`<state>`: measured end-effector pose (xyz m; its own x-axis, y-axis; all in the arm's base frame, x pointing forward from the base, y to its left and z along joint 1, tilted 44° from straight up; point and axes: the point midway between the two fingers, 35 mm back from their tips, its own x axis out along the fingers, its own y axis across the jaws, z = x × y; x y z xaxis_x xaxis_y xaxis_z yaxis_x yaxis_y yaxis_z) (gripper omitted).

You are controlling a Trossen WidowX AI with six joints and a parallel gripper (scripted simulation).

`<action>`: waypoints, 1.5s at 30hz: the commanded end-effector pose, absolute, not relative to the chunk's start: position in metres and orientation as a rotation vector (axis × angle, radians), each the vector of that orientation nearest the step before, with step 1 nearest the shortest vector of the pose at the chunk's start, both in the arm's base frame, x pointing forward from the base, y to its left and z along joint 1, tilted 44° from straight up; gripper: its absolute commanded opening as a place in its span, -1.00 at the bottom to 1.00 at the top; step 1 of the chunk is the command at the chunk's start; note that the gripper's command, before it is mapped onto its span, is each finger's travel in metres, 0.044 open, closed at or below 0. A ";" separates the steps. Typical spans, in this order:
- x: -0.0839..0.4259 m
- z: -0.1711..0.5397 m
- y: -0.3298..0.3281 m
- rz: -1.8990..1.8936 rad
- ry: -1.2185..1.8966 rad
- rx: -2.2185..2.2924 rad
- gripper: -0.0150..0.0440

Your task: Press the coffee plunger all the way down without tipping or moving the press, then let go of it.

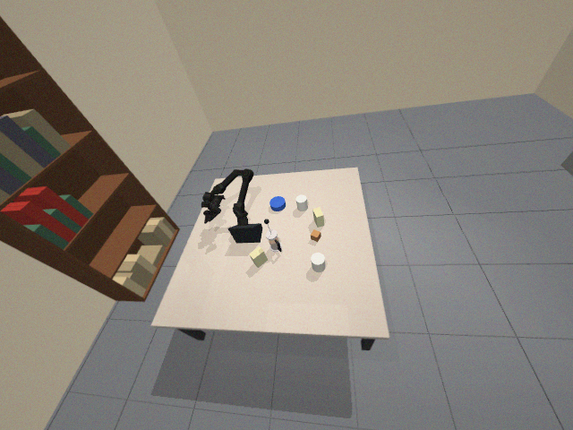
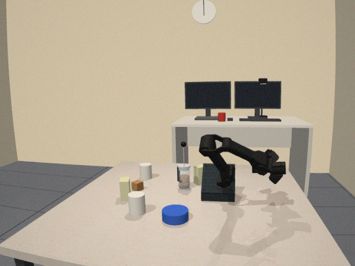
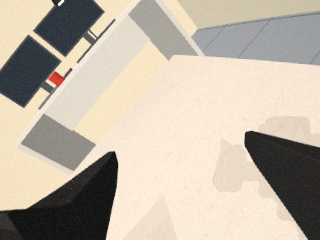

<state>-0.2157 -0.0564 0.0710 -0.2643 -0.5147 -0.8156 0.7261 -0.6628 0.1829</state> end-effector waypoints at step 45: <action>-0.052 0.244 0.297 -3.734 0.093 1.407 1.00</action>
